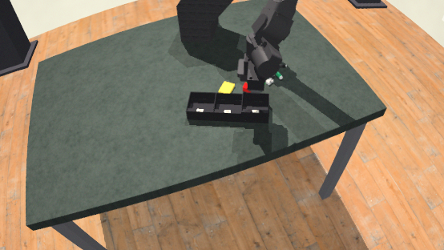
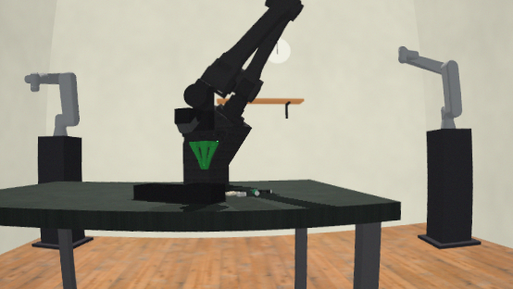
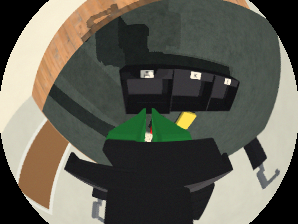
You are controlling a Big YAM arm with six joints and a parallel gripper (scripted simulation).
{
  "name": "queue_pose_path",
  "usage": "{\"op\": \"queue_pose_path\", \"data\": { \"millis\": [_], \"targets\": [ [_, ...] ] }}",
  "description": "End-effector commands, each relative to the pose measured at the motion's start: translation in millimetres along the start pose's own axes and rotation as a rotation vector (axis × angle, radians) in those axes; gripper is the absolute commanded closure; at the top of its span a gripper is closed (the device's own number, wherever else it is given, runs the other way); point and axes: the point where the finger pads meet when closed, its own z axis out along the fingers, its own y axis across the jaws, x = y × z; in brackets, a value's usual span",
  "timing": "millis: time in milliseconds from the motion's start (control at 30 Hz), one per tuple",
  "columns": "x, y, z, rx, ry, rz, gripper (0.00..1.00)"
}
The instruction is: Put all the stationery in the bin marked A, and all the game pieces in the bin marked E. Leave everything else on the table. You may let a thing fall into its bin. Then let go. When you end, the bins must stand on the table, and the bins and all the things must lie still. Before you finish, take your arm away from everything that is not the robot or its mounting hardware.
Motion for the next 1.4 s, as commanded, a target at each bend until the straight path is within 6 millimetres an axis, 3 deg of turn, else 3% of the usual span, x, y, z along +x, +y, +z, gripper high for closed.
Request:
{"op": "queue_pose_path", "data": {
  "millis": [0, 100, 167, 433, 500, 533, 600, 833, 867, 967, 1233, 1300, 1367],
  "targets": [
    [-13, 1, -51, -0.009, -0.05, -0.01, 0.92],
    [-27, 8, -82, -0.014, -0.075, -0.029, 0.92],
    [-27, 8, -82, -0.014, -0.075, -0.029, 0.92],
    [-26, 9, -151, -0.01, -0.081, -0.033, 0.92],
    [-26, 9, -154, -0.01, -0.081, -0.033, 0.92],
    [-24, 2, -145, -0.008, -0.06, -0.018, 0.92],
    [-18, 12, -133, -0.009, -0.033, -0.04, 0.92],
    [-16, 6, -138, -0.006, -0.051, -0.021, 0.92],
    [-2, 13, -130, -0.01, -0.048, 0.021, 0.61],
    [17, 12, -112, -0.011, -0.047, 0.172, 0.61],
    [69, 9, -63, -0.01, -0.035, 0.182, 0.61],
    [69, 9, -63, -0.01, -0.035, 0.182, 0.61],
    [83, 6, -49, -0.006, -0.025, 0.189, 0.61]
  ]
}}
